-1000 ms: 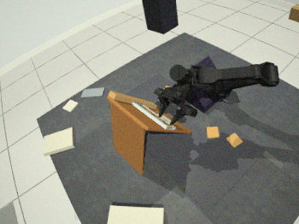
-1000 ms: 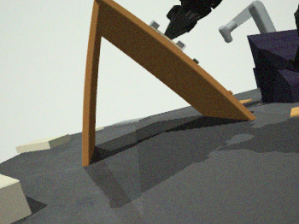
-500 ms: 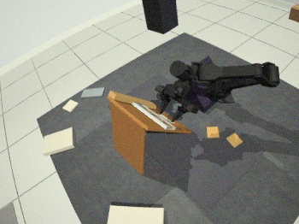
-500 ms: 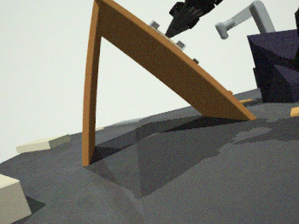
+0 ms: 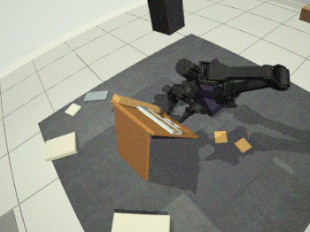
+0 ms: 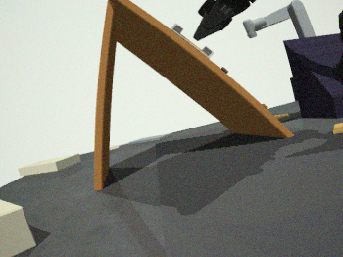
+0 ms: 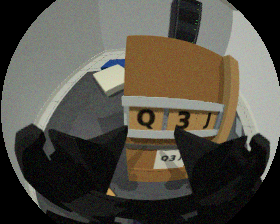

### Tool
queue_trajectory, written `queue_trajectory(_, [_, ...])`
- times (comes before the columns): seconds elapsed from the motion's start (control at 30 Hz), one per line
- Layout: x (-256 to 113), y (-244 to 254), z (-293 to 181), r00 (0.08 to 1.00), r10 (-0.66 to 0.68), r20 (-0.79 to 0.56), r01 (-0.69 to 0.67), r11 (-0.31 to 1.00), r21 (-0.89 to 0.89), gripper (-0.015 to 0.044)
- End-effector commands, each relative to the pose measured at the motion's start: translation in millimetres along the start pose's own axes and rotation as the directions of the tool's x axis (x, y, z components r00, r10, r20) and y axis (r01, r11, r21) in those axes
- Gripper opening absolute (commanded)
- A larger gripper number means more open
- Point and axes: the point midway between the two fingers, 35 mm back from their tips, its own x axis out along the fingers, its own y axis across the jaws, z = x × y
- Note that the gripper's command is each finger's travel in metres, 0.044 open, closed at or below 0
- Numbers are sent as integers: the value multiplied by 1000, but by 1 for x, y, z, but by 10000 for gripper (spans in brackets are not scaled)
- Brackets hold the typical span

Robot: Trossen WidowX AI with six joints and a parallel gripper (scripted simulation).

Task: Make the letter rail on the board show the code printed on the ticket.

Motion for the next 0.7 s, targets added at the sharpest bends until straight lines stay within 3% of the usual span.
queue_trajectory(0.0, [-3, 2, 1, 1000, 3, 2, -3, 1000, -7, 295])
queue_trajectory(0.67, [-9, 5, 3, 1000, 3, 2, -3, 1000, -7, 295])
